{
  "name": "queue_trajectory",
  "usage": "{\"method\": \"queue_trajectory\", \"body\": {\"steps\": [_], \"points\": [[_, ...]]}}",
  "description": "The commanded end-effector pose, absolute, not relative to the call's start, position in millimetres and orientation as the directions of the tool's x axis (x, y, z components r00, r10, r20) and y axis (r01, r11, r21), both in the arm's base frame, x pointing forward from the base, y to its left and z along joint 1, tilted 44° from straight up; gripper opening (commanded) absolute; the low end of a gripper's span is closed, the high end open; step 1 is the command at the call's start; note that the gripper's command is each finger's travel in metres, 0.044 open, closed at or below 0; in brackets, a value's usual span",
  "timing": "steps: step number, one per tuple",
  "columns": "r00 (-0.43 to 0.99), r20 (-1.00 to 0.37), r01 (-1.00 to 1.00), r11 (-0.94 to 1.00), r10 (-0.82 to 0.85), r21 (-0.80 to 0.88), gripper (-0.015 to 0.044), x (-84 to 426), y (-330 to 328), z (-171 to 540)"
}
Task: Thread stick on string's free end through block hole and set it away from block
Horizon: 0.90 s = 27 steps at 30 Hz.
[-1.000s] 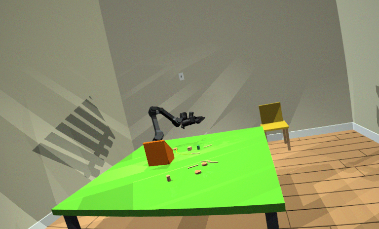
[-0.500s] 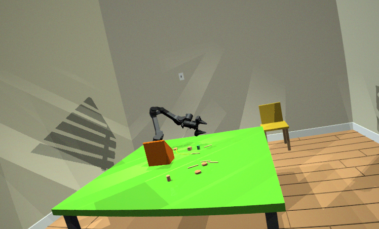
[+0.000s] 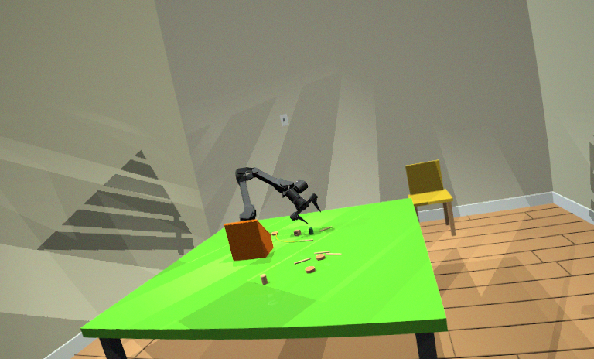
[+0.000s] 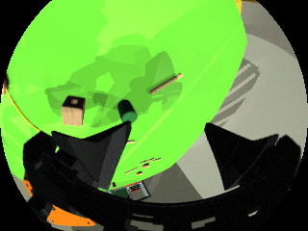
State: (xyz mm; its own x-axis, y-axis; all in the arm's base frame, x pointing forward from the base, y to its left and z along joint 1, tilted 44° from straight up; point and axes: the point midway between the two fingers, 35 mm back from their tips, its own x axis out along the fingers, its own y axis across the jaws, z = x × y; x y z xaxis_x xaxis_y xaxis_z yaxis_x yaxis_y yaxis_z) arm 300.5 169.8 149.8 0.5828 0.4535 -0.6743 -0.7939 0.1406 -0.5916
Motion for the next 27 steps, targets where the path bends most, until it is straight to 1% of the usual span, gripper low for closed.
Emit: {"method": "queue_trajectory", "body": {"steps": [1, 3, 4, 27], "points": [[0.040, -0.743, -0.737, -0.483, 0.668, -0.473, 0.0440, 217, 164, 125], [-0.016, -0.716, -0.705, -0.516, 0.698, -0.487, 0.0440, 207, 164, 128], [-0.022, -0.712, -0.701, -0.519, 0.702, -0.490, 0.0440, 205, 163, 129], [-0.022, -0.712, -0.701, -0.519, 0.702, -0.490, 0.0440, 205, 163, 129]]}}
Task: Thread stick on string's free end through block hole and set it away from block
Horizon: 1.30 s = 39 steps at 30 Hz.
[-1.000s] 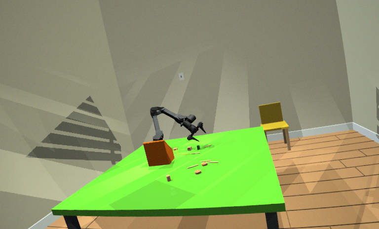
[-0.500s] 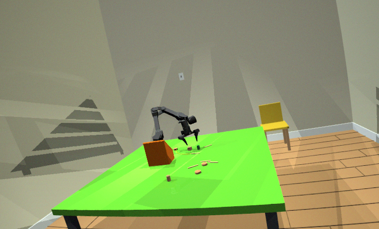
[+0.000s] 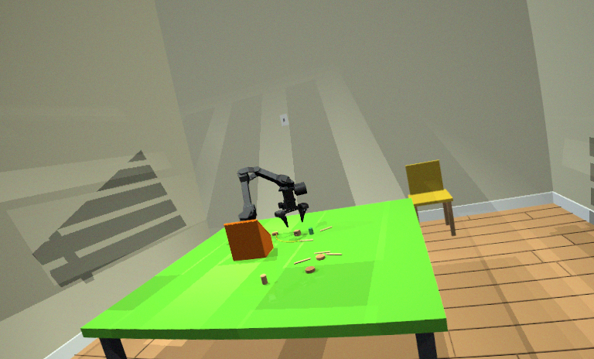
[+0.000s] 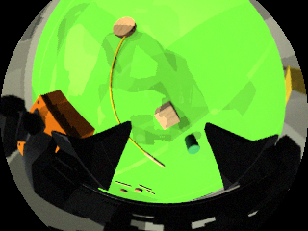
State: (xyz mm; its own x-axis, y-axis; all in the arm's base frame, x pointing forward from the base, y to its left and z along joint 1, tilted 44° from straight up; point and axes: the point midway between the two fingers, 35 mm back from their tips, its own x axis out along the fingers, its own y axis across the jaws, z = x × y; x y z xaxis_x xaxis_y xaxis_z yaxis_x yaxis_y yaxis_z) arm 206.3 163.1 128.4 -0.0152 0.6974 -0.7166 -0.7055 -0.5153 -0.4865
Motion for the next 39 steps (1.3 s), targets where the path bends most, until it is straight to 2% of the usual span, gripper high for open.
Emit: {"method": "queue_trajectory", "body": {"steps": [1, 4, 12, 23, 32, 39], "points": [[-0.022, -0.712, -0.701, -0.519, 0.702, -0.490, 0.0440, 205.4, 163.5, 128.9], [-0.022, -0.712, -0.701, -0.519, 0.702, -0.489, 0.0440, 206.2, 163.0, 128.3], [-0.022, -0.712, -0.701, -0.519, 0.702, -0.489, 0.0236, 206.2, 163.0, 128.3], [-0.019, -0.715, -0.704, -0.517, 0.699, -0.487, 0.0236, 206.6, 162.6, 128.0], [-0.019, -0.715, -0.704, -0.517, 0.699, -0.487, 0.0000, 206.6, 162.6, 128.0], [-0.019, -0.715, -0.704, -0.517, 0.699, -0.487, 0.0000, 206.6, 162.6, 128.0]]}}
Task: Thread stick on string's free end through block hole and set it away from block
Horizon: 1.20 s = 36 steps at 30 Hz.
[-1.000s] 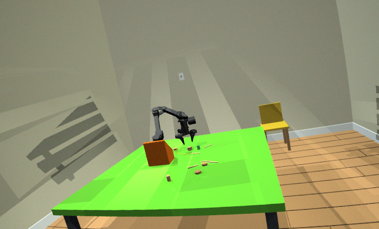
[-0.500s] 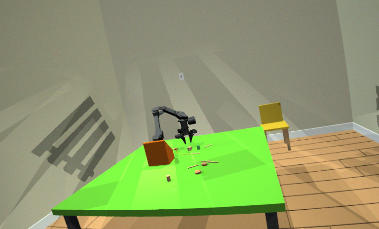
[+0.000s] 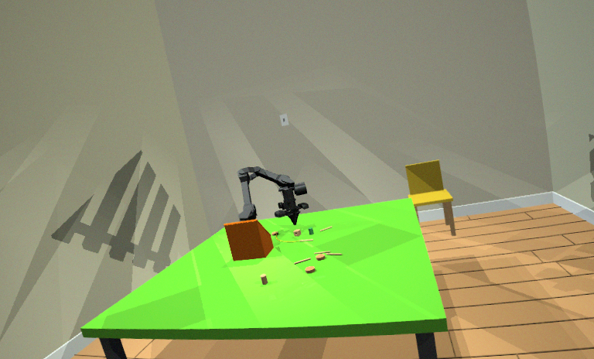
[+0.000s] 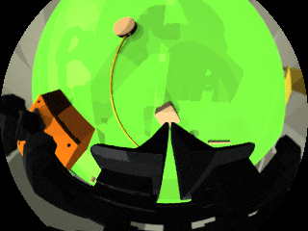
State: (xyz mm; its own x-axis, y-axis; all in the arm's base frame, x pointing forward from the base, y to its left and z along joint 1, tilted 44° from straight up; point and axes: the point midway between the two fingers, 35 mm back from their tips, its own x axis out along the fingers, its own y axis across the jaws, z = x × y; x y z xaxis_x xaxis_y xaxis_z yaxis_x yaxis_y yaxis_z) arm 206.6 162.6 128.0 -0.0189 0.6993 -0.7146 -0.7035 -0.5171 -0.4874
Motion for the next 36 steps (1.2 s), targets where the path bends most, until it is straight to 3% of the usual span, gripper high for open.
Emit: {"method": "queue_trajectory", "body": {"steps": [1, 13, 22, 24, 33, 36], "points": [[-0.019, -0.715, -0.704, -0.517, 0.699, -0.487, 0.0000, 206.6, 162.6, 128.0], [-0.019, -0.715, -0.704, -0.517, 0.699, -0.487, 0.0000, 206.6, 162.6, 128.0], [-0.019, -0.715, -0.704, -0.517, 0.699, -0.487, 0.0236, 206.6, 162.6, 128.0], [-0.019, -0.715, -0.704, -0.517, 0.699, -0.487, 0.0236, 206.6, 162.6, 128.0], [-0.019, -0.715, -0.704, -0.517, 0.699, -0.487, 0.0000, 206.6, 162.6, 128.0], [-0.019, -0.715, -0.704, -0.517, 0.699, -0.487, 0.0000, 206.6, 162.6, 128.0]]}}
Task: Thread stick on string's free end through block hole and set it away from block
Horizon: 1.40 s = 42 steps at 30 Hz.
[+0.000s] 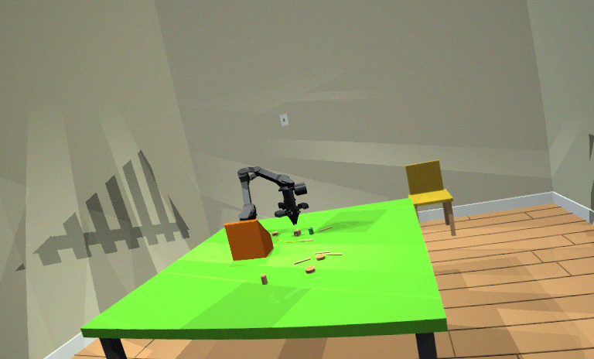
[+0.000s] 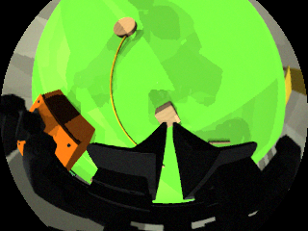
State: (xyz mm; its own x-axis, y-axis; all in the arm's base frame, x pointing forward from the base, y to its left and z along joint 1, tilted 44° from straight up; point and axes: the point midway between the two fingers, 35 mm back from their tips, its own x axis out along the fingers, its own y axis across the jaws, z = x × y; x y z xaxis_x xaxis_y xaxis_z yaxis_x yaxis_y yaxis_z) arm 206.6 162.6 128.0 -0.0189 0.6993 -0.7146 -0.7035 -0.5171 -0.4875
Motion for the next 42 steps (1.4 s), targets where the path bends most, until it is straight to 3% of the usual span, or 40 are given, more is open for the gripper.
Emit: {"method": "queue_trajectory", "body": {"steps": [1, 12, 15, 18, 21, 25, 29, 38, 42], "points": [[-0.019, -0.715, -0.704, -0.517, 0.699, -0.487, 0.0000, 207, 163, 128], [-0.019, -0.715, -0.704, -0.517, 0.699, -0.487, 0.0000, 207, 163, 128], [-0.019, -0.718, -0.819, -0.423, 0.696, -0.389, 0.0079, 212, 158, 123], [-0.019, -0.722, -0.970, -0.189, 0.692, -0.155, 0.0157, 223, 148, 111], [-0.019, -0.725, -0.993, 0.073, 0.689, 0.096, 0.0236, 233, 136, 100], [-0.021, -0.725, -0.821, 0.403, 0.688, 0.405, 0.0341, 244, 121, 84], [-0.021, -0.723, -0.461, 0.635, 0.691, 0.620, 0.0440, 254, 104, 68], [-0.021, -0.716, 0.057, 0.716, 0.697, 0.696, 0.0440, 261, 85, 50], [-0.021, -0.716, 0.070, 0.716, 0.698, 0.695, 0.0440, 261, 84, 50]]}}
